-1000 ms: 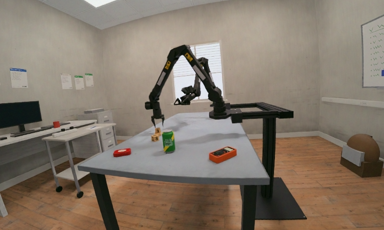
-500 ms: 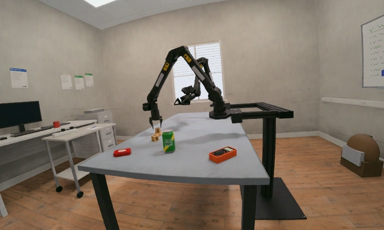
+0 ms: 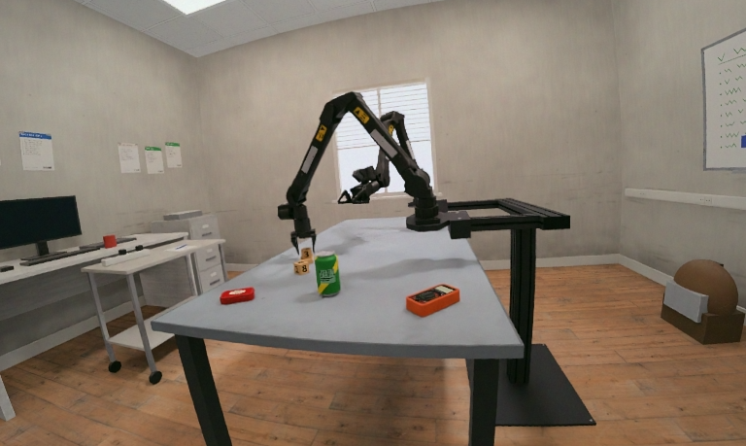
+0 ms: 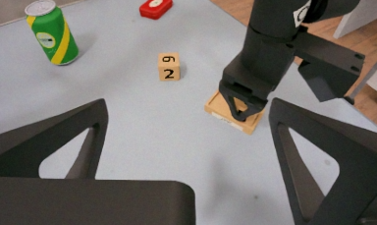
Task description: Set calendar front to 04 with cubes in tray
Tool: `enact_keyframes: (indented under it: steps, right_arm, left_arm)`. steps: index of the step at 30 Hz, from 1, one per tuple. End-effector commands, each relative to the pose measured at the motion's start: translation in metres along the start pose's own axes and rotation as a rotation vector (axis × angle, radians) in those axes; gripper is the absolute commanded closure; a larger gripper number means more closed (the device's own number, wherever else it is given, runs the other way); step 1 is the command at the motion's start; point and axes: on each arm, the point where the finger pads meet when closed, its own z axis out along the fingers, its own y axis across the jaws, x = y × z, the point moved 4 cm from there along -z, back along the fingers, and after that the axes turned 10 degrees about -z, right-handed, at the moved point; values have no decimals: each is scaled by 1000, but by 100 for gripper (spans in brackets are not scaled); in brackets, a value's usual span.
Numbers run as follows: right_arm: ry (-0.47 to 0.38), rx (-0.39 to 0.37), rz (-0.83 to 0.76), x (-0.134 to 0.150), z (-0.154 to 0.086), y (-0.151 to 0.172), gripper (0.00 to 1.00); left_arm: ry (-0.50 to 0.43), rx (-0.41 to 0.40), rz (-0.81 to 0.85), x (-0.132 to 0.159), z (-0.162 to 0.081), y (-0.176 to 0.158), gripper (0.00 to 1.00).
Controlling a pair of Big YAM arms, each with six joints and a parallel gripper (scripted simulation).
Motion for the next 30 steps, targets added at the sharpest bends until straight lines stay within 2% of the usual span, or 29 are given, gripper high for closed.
enact_keyframes:
  steps: [1, 5, 6, 13, 14, 15, 16, 17, 19, 20, 24, 25, 29, 30]
  right_arm:
    - [-9, 8, 6, -4, 3, -4, 0]
    - [-9, 8, 6, -4, 3, -4, 0]
    - [-9, 8, 6, -4, 3, -4, 0]
    - [-9, 8, 6, -4, 3, -4, 0]
    - [-9, 8, 6, -4, 3, -4, 0]
    - [-9, 8, 6, -4, 3, -4, 0]
    - [-9, 8, 6, -4, 3, -4, 0]
    - [-9, 8, 6, -4, 3, -4, 0]
    - [-9, 8, 6, -4, 3, -4, 0]
    - [-9, 8, 6, -4, 3, -4, 0]
    - [-9, 8, 6, -4, 3, -4, 0]
    - [-9, 8, 6, -4, 3, -4, 0]
    - [-9, 8, 6, -4, 3, -4, 0]
    - [-9, 8, 6, -4, 3, -4, 0]
  left_arm:
    - [-15, -19, 1, -6, 6, 10, 36]
    - [-15, -19, -2, -5, 8, 11, 36]
    - [-29, -35, -8, -6, -3, 16, 36]
    - [-24, -28, -5, -8, -4, 11, 36]
    - [-24, -28, -5, -8, -4, 11, 43]
    - [-24, -28, -5, -8, -4, 11, 43]
    - [-43, -52, -12, -8, -14, 19, 43]
    - [-43, -52, -12, -8, -14, 19, 48]
    - [-43, -52, -11, -8, -14, 17, 48]
    - [-43, -52, -11, -8, -14, 17, 52]
    - [-44, -53, -11, -9, -15, 14, 52]
    - [-44, -53, -11, -9, -15, 14, 56]
    - [-44, -53, -11, -8, -15, 13, 59]
    - [-33, -40, -7, -4, -10, 4, 60]
